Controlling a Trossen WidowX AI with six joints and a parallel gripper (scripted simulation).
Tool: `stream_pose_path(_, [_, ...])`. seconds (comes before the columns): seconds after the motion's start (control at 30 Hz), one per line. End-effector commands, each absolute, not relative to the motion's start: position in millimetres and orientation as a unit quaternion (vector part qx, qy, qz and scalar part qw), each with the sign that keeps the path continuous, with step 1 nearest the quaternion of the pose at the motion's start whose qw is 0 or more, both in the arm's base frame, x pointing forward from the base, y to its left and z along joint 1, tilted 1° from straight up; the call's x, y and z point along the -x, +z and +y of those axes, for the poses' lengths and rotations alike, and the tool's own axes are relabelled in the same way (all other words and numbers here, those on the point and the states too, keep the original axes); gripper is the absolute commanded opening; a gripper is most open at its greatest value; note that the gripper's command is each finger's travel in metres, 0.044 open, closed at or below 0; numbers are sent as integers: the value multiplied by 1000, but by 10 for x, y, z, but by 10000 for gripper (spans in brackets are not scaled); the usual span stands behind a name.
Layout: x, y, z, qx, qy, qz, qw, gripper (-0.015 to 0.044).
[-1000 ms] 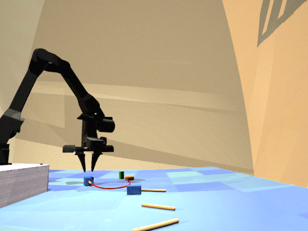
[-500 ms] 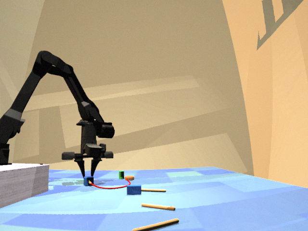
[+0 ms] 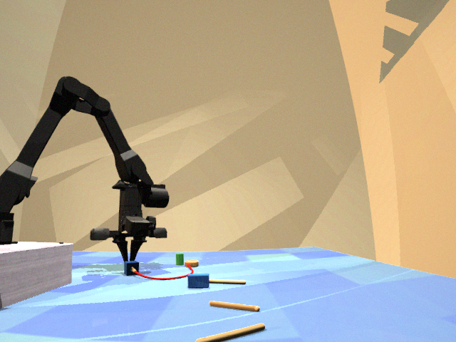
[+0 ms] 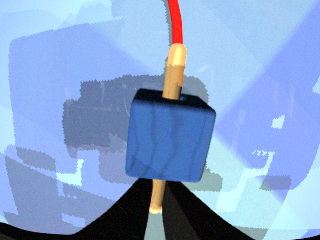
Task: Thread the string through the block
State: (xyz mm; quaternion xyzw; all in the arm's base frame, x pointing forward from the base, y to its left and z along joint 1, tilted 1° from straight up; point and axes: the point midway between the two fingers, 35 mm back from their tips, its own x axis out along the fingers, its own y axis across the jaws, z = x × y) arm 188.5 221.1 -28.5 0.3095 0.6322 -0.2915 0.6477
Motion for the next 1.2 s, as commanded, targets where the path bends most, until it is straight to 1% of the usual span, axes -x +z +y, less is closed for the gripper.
stream_pose_path(0.0, [-1887, -283, 2213, -310, -291, 632, 648, 0])
stream_pose_path(0.2, [-1885, -285, 2214, -309, -292, 631, 649, 0])
stream_pose_path(0.43, [-1867, -311, 2229, -297, -303, 605, 674, 0])
stream_pose_path(1.17, [-1722, -303, 2428, -295, -304, 607, 672, 0])
